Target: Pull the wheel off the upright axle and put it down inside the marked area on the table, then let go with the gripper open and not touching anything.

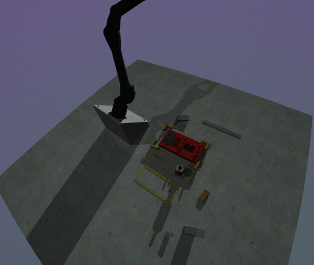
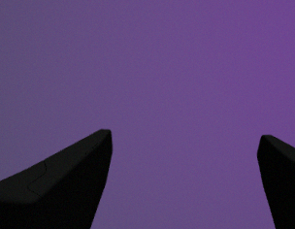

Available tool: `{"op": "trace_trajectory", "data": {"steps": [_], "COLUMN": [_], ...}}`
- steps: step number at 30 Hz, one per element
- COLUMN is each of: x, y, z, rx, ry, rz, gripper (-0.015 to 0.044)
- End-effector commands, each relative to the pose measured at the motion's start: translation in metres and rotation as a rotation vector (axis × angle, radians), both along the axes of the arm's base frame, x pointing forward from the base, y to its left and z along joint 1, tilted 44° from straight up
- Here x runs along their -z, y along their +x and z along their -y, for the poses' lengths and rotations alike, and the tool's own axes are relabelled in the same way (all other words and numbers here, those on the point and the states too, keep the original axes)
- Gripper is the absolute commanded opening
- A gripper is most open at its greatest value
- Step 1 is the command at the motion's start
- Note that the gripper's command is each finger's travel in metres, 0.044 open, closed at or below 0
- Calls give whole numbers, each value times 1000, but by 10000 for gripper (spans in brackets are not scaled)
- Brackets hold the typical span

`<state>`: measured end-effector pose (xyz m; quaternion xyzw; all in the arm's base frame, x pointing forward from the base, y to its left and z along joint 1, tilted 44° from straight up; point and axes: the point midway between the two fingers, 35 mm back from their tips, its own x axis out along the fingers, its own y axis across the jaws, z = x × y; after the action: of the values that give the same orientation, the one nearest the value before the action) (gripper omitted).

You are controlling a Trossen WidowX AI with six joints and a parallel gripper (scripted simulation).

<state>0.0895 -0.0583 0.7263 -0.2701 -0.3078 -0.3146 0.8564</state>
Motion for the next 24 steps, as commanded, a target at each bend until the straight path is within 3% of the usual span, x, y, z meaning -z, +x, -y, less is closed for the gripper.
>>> {"op": "trace_trajectory", "data": {"steps": [1,12,24], "x": [6,39,104], "y": [34,124,218], "z": [-32,-92,-134], "rx": [-6,-39,-130], "ry": [-99,-296,-449], "rz": [-57,-224,-446], "gripper": [300,300,300]}}
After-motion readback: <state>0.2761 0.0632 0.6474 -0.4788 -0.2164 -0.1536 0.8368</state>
